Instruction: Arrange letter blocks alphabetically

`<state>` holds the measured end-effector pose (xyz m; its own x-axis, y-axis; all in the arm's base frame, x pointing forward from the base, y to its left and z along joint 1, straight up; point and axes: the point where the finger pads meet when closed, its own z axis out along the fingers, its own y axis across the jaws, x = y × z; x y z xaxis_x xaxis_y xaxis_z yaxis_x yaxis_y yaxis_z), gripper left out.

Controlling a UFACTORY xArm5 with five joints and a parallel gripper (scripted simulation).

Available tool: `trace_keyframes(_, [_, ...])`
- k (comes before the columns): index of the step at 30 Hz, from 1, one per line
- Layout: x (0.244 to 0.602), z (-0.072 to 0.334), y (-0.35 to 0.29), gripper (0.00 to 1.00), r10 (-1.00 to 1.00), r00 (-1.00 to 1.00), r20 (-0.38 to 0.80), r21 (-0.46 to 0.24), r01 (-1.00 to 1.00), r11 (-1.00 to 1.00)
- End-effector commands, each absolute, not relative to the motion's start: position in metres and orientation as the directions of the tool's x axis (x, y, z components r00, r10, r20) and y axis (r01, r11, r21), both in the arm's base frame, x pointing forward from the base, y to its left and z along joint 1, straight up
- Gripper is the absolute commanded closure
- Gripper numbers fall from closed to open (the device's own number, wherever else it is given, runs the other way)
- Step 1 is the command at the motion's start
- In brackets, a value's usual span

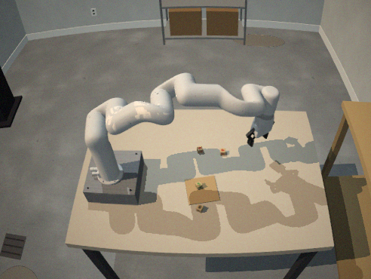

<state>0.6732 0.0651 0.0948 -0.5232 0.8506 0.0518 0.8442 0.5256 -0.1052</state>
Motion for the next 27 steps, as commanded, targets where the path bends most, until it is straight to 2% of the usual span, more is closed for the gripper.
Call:
trace_keyframes(1, [0.669,0.091,0.073,0.0,0.795,-0.602,0.077,-0.128,0.785,0.606])
trace_keyframes(27, [0.654,0.078,0.089,0.0,0.668,-0.732,0.13,-0.153,0.651,0.743])
